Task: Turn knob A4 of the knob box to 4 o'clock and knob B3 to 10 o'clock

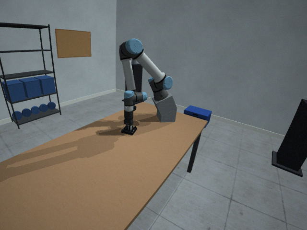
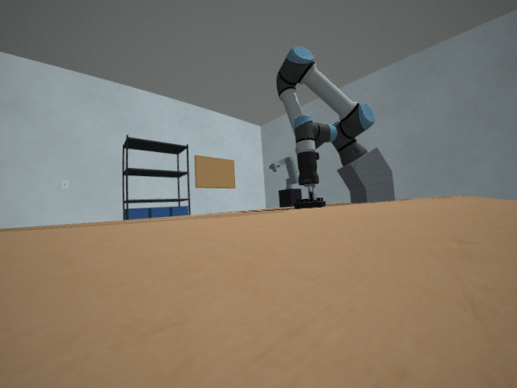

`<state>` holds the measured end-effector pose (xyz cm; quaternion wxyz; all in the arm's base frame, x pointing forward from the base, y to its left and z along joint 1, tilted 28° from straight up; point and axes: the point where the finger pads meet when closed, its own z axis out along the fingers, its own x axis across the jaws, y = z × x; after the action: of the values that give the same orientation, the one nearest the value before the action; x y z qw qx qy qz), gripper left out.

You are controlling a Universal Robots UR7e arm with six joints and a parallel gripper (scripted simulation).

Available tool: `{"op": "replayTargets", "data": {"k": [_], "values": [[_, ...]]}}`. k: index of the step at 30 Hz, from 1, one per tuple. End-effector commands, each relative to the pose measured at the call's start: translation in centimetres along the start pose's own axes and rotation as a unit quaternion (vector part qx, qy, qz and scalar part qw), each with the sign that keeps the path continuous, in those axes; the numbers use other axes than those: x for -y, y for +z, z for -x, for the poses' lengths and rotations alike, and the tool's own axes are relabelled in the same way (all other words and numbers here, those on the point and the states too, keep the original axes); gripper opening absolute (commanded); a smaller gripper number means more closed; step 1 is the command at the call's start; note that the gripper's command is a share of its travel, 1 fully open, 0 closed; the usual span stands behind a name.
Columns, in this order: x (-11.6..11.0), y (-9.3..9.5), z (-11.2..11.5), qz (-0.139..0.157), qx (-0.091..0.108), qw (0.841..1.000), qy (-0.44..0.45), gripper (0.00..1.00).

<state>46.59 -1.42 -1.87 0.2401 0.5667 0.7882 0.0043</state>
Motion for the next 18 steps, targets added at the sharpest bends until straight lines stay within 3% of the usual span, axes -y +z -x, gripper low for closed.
{"op": "replayTargets", "data": {"k": [1, 18], "values": [[-0.04, -0.03, 0.01, 0.001, 0.000, 1.000, -0.026, 0.30], [-0.04, -0.03, 0.01, 0.001, 0.000, 0.987, -0.163, 0.30]]}}
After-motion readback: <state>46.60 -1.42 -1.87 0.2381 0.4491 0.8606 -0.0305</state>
